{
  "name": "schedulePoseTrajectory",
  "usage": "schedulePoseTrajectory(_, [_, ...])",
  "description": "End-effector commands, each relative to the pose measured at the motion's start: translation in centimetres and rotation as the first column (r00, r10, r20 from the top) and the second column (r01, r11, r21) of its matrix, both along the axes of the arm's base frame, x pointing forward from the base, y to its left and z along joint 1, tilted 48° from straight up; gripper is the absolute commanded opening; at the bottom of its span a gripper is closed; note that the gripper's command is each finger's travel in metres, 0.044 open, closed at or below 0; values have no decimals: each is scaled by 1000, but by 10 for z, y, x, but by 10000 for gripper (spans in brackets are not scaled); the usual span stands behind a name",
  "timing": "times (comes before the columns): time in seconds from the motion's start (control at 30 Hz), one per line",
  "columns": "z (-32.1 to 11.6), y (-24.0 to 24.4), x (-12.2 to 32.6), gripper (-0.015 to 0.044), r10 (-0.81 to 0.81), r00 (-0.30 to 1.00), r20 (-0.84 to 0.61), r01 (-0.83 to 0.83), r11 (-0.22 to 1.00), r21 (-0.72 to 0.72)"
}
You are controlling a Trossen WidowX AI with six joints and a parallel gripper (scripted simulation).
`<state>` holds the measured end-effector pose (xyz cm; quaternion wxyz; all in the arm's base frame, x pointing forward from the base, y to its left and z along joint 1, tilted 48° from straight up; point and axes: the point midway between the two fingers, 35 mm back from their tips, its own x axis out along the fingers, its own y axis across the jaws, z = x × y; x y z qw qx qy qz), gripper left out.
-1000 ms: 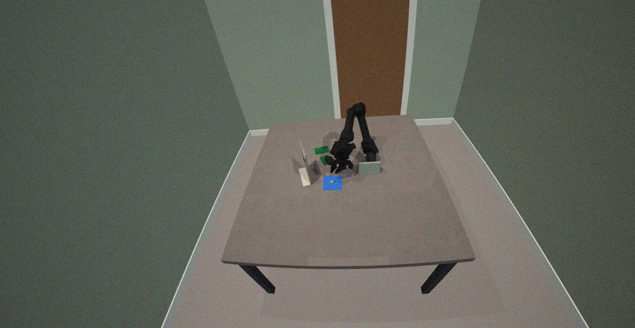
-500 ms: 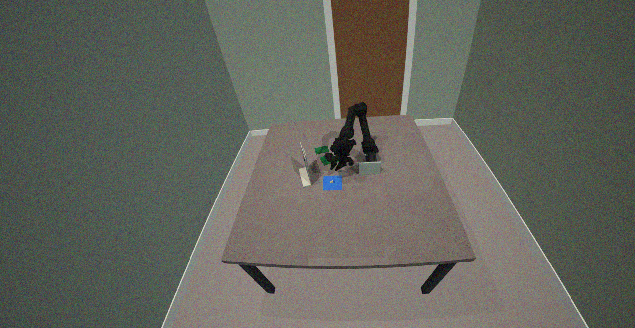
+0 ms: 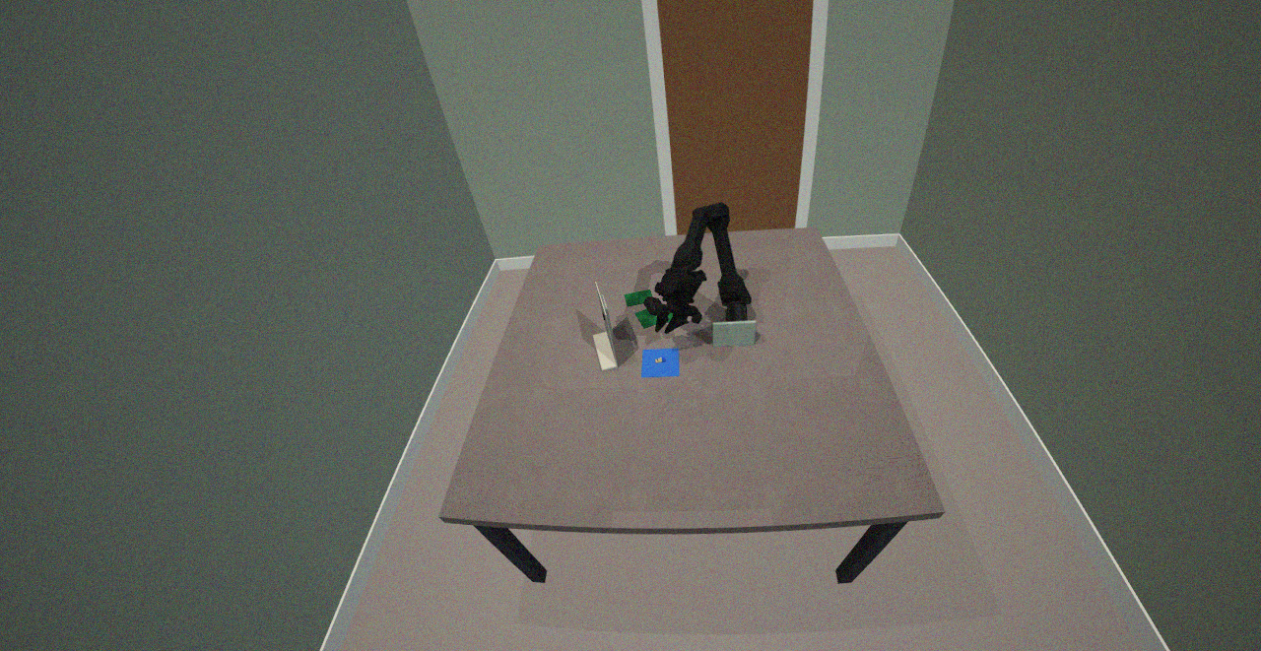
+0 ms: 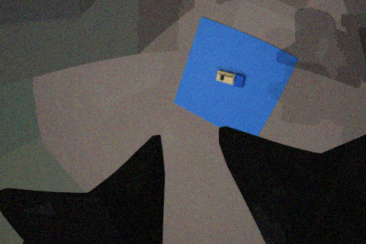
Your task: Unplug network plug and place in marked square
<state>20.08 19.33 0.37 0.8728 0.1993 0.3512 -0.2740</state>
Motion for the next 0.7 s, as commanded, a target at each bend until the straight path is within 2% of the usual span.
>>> schedulePoseTrajectory(0.0, [7,11,0,156,1,1000,-1,-1,1000,7])
schedulePoseTrajectory(0.67, [49,52,-10,156,1,1000,1,-1,1000,10])
